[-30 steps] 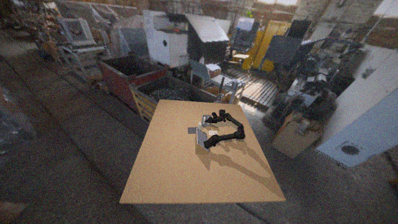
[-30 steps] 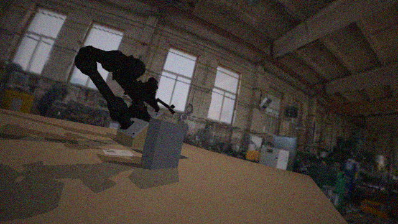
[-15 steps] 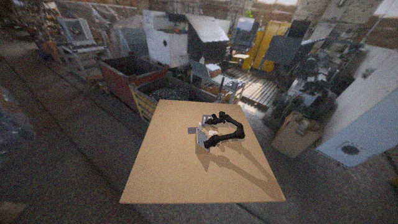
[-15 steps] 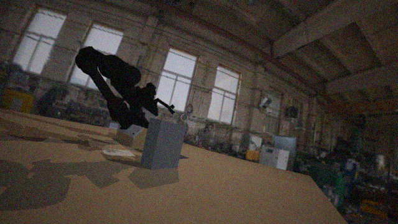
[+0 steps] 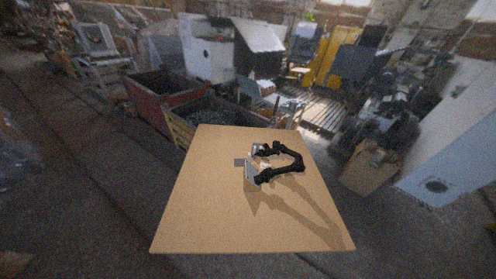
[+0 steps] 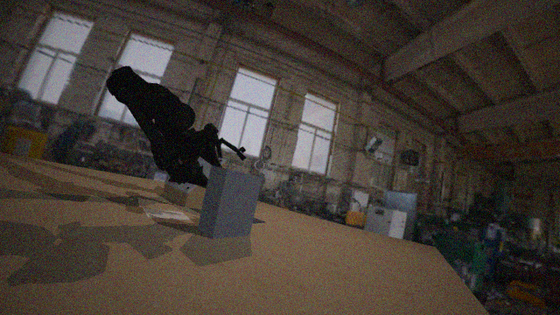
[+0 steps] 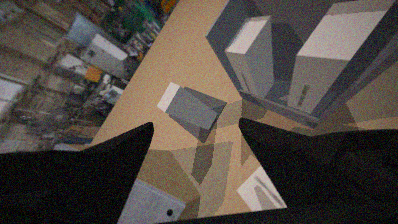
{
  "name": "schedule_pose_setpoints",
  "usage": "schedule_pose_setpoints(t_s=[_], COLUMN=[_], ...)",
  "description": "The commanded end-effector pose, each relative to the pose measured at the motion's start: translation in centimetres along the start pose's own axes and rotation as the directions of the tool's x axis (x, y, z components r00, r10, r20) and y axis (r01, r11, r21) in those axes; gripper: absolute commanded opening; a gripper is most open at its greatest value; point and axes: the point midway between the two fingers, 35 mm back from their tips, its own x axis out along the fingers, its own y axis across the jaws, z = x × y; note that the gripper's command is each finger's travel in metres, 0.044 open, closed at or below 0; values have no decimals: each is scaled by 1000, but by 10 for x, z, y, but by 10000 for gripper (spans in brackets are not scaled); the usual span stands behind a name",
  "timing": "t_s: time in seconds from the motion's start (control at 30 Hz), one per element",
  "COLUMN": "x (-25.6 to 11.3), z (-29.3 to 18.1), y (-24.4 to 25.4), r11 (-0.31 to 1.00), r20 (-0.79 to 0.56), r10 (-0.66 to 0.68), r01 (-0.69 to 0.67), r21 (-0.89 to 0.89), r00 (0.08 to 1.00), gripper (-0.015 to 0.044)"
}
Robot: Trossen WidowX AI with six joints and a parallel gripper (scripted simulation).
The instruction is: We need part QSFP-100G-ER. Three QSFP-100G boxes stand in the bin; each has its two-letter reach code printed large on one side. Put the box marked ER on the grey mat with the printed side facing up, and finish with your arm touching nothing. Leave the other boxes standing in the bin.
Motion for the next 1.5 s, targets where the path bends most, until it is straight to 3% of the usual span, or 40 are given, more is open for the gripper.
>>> schedule_pose_setpoints(t_s=[0.0, 1.0, 1.47], x=[8, 52, 51], z=[-4, -23, -22], y=[0, -3, -4], r11=[1000, 1000, 1000], r20=[-4, -5, -5], r10=[7, 7, 2], r01=[-7, -7, -2], r21=[0, 0, 2], r00=[1000, 1000, 1000], gripper=[440, 440, 440])
